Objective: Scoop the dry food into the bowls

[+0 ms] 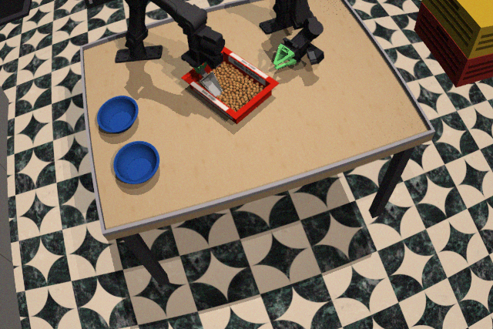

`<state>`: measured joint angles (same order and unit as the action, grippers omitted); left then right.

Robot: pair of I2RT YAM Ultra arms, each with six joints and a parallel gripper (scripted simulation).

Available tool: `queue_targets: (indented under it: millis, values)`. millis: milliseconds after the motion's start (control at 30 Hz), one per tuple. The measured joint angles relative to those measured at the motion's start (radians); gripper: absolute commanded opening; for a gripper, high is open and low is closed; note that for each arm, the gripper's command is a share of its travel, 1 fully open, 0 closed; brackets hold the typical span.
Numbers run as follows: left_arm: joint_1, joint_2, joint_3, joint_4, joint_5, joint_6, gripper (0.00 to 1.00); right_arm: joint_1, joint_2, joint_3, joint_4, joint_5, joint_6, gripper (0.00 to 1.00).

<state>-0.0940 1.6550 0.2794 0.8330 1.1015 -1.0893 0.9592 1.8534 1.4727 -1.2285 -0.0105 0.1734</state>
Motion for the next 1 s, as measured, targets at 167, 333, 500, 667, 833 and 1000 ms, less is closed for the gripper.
queue_targets:
  millis: [167, 333, 500, 667, 833, 1000]
  values:
    - [-0.006, 0.051, -0.031, 0.09, -0.007, -0.043, 0.26, 0.0, 0.0, 0.0, 0.0, 0.0, 0.0, 0.0]
    - [-0.006, 0.065, -0.033, 0.147, -0.01, -0.07, 0.26, 0.0, 0.0, 0.0, 0.0, 0.0, 0.0, 0.0]
    - [-0.006, 0.064, -0.033, 0.174, -0.01, -0.078, 0.26, 0.0, 0.0, 0.0, 0.0, 0.0, 0.0, 0.0]
    - [-0.025, 0.08, -0.029, 0.203, -0.024, -0.092, 0.26, 0.0, 0.0, 0.0, 0.0, 0.0, 0.0, 0.0]
    - [-0.051, 0.103, -0.023, 0.233, -0.043, -0.11, 0.26, 0.0, 0.0, 0.0, 0.0, 0.0, 0.0, 0.0]
    - [-0.071, 0.12, -0.018, 0.257, -0.061, -0.126, 0.26, 0.0, 0.0, 0.0, 0.0, 0.0, 0.0, 0.0]
